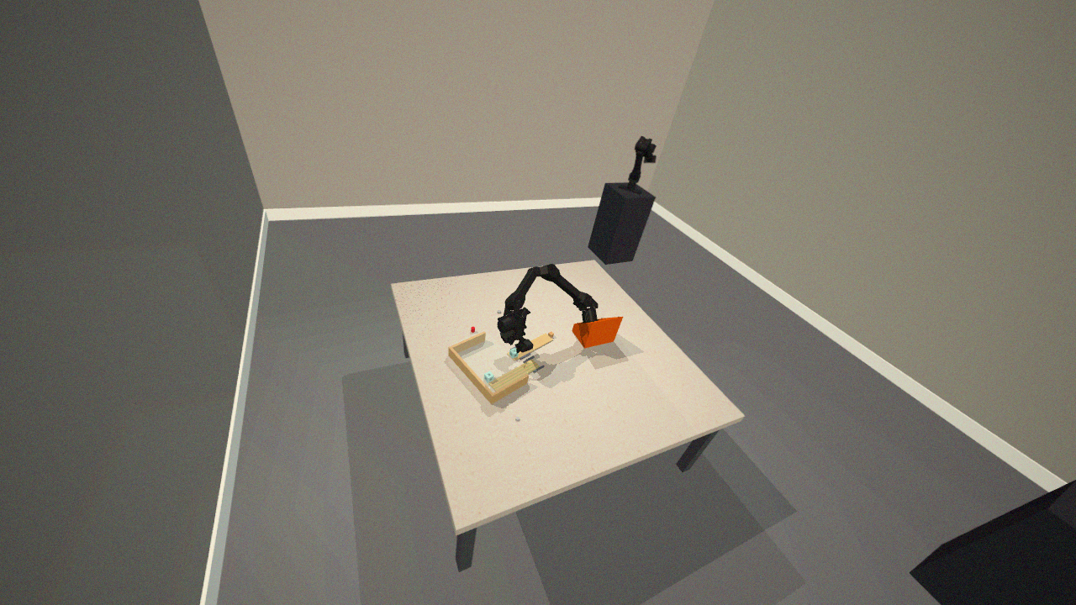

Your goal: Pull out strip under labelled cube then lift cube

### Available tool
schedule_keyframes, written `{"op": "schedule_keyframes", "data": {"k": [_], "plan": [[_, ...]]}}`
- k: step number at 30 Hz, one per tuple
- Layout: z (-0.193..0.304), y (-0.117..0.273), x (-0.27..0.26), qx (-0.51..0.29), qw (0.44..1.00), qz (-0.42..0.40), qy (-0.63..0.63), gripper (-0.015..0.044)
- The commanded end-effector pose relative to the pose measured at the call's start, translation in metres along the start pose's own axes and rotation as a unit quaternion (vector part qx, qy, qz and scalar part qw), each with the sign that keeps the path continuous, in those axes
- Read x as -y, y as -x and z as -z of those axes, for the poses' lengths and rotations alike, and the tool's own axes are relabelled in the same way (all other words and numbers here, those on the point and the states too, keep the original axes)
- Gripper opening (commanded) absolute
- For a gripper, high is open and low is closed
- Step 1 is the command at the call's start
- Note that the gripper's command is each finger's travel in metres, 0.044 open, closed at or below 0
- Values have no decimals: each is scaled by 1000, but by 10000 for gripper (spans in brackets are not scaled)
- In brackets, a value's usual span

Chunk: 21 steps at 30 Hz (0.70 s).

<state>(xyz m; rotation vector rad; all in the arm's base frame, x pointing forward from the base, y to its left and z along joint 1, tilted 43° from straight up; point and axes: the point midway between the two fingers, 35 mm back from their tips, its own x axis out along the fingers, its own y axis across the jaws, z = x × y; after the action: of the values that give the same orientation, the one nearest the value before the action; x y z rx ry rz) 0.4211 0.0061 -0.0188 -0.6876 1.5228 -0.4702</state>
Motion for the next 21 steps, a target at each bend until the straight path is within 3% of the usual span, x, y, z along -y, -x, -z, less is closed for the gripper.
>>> {"op": "schedule_keyframes", "data": {"k": [1,21], "plan": [[0,-8,0,-1,1000,1,3,250],[2,-39,1,-1,1000,2,3,250]]}}
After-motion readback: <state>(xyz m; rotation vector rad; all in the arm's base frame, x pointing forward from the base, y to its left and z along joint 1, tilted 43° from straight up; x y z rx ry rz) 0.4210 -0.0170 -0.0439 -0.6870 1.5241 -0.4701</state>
